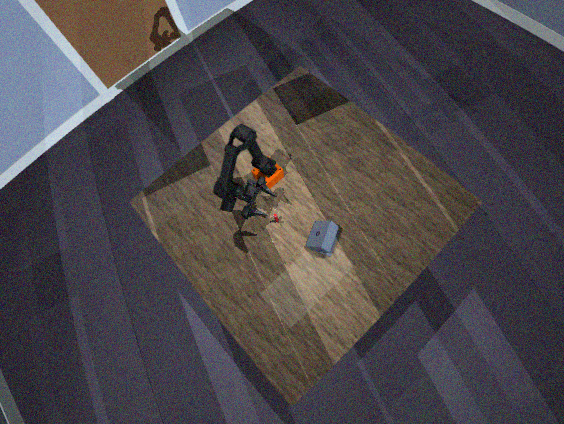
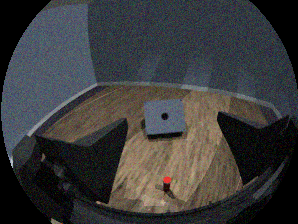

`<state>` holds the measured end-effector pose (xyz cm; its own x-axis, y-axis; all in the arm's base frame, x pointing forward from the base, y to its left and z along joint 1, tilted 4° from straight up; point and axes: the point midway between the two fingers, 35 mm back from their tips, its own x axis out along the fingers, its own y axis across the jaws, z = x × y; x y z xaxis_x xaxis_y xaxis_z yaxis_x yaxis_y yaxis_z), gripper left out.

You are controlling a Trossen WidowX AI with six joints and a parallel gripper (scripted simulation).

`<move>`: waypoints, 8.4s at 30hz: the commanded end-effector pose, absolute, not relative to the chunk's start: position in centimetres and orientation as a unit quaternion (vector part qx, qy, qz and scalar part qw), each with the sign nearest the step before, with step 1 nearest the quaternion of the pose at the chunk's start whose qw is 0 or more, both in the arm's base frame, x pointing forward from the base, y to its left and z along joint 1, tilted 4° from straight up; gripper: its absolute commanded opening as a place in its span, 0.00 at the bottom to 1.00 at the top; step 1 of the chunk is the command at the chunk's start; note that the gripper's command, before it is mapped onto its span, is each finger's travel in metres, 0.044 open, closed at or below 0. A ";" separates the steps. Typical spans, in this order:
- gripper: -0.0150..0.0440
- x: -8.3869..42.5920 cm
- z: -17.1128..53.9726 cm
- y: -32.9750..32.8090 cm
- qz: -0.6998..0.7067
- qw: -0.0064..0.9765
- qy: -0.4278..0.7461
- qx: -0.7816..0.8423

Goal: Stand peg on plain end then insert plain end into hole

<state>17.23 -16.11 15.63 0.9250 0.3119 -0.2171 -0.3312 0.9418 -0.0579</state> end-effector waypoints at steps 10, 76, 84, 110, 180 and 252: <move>1.00 17.6 15.4 -13.9 0.226 0.960 0.166 -0.023; 1.00 19.7 7.2 -15.3 0.095 0.688 0.704 -0.144; 1.00 19.8 6.3 -15.4 0.095 0.688 0.704 -0.144; 1.00 19.7 2.0 -15.7 0.095 0.688 0.705 -0.144; 0.25 21.6 8.9 -14.8 0.074 0.732 0.669 -0.106; 0.25 31.2 9.2 -12.4 0.044 0.898 0.421 0.121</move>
<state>30.71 -12.69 9.61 0.6362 0.1698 -0.7526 0.0232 0.9708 0.2387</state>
